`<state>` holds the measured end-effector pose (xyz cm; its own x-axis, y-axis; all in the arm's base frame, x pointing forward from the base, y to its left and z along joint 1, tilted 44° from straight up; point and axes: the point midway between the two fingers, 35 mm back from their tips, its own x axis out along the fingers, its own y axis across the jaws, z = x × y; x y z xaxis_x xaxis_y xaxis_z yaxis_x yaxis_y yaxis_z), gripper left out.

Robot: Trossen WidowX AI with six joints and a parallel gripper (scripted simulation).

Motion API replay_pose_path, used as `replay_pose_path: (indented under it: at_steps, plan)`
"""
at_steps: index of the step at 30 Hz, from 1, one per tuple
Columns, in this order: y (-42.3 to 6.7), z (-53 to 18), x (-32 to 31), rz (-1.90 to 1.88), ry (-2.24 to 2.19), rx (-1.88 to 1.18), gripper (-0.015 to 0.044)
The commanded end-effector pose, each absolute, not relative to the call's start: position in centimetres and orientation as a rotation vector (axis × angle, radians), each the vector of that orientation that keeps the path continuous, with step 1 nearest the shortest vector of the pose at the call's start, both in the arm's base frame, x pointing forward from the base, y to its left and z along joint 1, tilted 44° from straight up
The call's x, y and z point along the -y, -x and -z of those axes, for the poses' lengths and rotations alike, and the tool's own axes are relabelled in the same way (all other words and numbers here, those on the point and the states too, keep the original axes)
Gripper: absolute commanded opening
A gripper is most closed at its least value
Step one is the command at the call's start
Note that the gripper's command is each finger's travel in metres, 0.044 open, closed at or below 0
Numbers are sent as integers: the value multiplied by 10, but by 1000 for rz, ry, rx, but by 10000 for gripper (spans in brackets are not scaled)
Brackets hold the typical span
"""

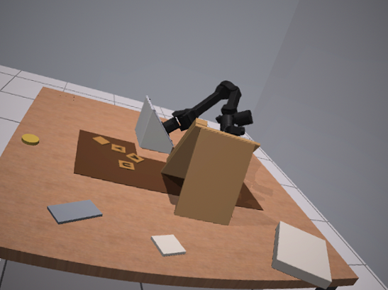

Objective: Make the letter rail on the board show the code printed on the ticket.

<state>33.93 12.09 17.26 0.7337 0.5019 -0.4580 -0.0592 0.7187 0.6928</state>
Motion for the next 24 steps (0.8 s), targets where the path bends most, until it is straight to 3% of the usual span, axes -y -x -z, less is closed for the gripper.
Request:
replay_pose_path:
  at_steps: [1,24]
  plan:
    - [-339,-168,-118,-341,-704,-688,0]
    - [-340,-157,-106,-340,-703,-688,0]
